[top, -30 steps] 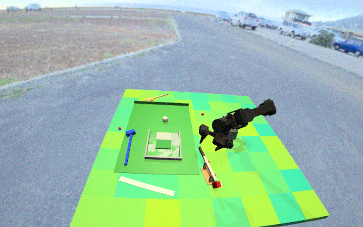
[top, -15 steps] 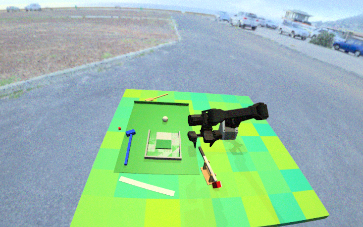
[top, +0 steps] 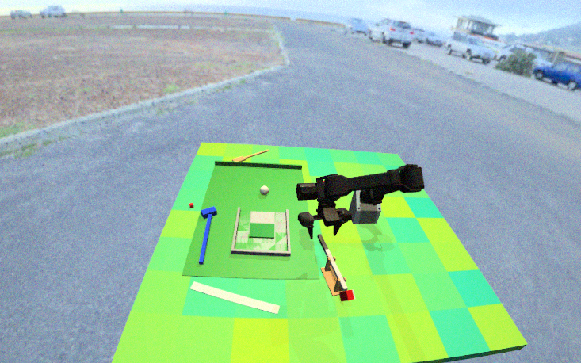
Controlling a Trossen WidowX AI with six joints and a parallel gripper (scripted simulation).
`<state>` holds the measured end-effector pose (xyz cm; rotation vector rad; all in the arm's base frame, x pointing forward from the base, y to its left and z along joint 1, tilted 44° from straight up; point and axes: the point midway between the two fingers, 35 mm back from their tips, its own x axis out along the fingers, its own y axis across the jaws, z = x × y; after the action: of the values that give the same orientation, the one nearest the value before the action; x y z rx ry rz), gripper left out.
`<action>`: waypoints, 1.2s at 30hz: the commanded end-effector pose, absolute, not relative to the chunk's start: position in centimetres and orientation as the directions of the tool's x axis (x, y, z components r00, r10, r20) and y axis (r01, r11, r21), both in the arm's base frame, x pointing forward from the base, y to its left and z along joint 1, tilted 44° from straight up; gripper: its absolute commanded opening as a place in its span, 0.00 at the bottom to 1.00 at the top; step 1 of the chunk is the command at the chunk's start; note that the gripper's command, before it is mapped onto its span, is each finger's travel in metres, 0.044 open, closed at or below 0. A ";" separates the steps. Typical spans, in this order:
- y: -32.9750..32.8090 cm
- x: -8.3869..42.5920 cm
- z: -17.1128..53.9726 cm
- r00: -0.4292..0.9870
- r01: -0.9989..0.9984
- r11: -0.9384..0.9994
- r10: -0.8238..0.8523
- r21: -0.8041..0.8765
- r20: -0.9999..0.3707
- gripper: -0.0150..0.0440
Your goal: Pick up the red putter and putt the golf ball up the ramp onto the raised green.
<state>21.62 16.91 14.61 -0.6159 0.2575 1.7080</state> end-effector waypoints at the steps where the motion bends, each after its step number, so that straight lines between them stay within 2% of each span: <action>1: 17.9 21.3 13.6 -0.128 -0.960 -0.237 0.843 -0.147 -0.522 1.00; 36: 21.2 21.0 10.2 -0.128 -0.960 -0.237 0.844 -0.147 -0.520 1.00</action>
<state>21.11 21.04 10.75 -0.6009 0.2425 1.7162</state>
